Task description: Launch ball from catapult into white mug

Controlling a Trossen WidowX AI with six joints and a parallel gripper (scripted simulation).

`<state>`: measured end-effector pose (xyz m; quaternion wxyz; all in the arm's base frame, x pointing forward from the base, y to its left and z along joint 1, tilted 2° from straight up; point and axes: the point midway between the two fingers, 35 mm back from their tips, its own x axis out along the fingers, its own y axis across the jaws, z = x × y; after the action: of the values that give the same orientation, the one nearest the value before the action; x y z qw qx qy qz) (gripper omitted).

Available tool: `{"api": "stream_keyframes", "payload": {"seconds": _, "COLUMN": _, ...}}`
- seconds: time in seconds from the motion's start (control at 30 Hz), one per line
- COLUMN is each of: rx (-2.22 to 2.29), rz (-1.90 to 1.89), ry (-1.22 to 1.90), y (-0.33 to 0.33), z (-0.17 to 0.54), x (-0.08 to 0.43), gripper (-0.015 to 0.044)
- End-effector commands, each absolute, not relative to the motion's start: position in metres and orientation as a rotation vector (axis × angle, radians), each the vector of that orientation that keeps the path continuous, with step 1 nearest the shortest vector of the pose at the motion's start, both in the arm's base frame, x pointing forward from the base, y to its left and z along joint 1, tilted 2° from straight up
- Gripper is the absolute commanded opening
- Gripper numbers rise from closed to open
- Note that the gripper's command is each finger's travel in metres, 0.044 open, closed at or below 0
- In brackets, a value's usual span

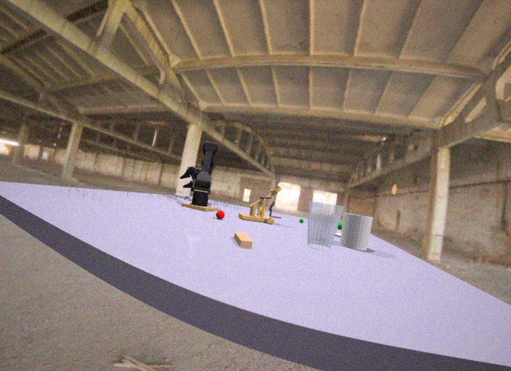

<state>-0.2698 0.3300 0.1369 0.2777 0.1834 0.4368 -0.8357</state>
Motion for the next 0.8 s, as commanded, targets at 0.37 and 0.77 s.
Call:
{"api": "stream_keyframes", "payload": {"seconds": 0.37, "rx": 0.798, "rz": -2.457, "ry": 0.981, "y": 0.369, "z": 0.139, "x": -0.195, "gripper": 0.044}}
{"api": "stream_keyframes", "payload": {"seconds": 0.77, "rx": 1.037, "rz": -2.627, "ry": 0.793, "y": 0.389, "z": 0.142, "x": -0.131, "gripper": 0.044}}
